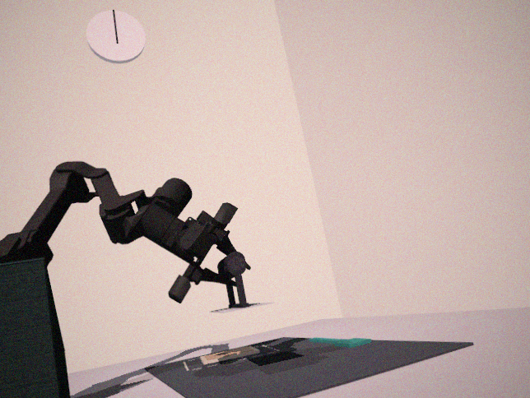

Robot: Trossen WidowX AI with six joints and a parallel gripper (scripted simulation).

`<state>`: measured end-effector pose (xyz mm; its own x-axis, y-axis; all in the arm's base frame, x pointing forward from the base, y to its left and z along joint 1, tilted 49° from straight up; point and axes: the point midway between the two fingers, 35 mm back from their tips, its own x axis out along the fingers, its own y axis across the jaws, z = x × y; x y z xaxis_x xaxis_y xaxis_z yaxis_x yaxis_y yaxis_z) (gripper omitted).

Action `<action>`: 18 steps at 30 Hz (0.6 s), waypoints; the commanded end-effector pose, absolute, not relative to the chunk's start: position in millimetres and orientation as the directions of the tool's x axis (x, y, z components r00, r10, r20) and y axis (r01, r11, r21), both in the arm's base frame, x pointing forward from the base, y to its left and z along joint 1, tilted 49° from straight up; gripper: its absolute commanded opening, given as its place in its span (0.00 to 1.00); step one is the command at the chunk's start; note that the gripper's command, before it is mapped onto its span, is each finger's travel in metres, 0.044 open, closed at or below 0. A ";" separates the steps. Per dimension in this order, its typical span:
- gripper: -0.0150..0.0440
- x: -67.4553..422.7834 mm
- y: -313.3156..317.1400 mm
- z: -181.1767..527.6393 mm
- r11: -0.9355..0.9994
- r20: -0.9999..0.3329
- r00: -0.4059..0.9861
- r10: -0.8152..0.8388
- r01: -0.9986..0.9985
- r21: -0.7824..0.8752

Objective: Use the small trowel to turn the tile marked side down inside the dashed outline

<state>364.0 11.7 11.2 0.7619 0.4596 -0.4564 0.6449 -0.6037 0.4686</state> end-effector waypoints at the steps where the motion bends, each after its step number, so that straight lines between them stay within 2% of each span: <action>1: 0.25 364.4 10.4 11.4 -0.603 -0.454 0.765 0.456 0.641 0.475; 10: 0.25 364.3 11.5 10.6 -0.605 -0.458 0.762 0.458 0.645 0.467; 18: 0.25 381.2 -0.5 -12.5 -0.669 -0.535 0.743 0.401 0.637 0.384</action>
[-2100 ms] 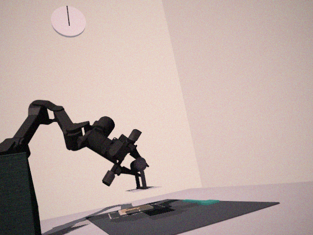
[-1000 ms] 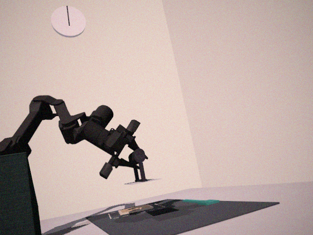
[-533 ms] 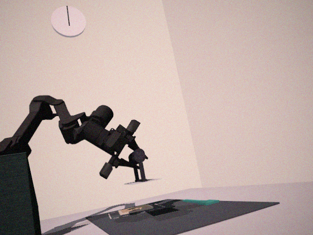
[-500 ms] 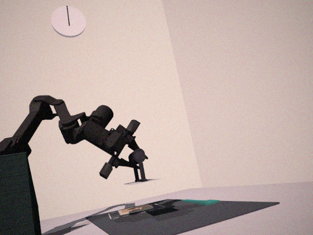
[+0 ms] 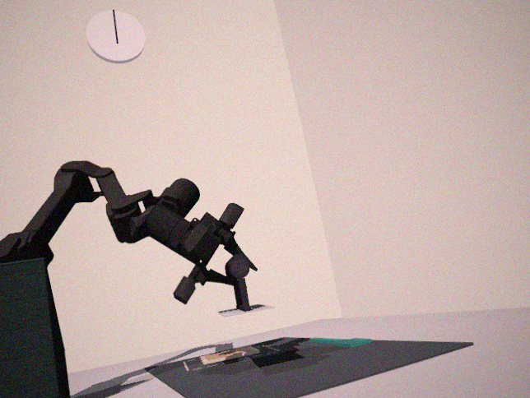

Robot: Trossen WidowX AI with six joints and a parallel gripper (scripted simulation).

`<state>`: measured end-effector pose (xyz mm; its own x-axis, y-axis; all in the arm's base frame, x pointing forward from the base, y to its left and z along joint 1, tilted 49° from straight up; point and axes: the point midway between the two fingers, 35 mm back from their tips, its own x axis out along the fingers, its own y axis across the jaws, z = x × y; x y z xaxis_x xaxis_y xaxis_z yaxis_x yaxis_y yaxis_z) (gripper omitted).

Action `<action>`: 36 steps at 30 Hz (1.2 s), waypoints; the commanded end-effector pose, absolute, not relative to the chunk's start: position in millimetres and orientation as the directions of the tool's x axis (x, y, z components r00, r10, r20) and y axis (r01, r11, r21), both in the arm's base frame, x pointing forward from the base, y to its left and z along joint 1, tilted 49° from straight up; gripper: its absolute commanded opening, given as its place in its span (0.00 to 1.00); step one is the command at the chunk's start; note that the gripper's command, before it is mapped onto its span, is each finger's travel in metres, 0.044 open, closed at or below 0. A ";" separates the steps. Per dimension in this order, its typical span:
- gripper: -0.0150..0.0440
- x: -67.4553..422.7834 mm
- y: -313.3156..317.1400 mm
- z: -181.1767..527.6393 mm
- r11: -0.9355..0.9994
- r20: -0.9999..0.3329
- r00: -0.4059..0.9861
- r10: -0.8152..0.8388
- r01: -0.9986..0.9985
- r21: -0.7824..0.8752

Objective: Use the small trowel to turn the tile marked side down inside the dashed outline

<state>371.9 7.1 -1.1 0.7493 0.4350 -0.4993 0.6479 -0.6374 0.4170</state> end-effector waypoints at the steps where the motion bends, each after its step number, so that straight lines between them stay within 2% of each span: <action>1: 0.25 383.3 -2.1 -15.8 -0.677 -0.546 0.740 0.393 0.634 0.373; 19: 0.25 411.7 -30.0 -77.9 -0.811 -0.725 0.642 0.248 0.547 0.206; 36: 0.25 422.5 -54.3 -138.8 -0.905 -0.863 0.493 0.109 0.409 0.119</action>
<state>420.3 -47.3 -124.0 0.5295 0.1483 -0.8352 0.4477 -0.8852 0.1266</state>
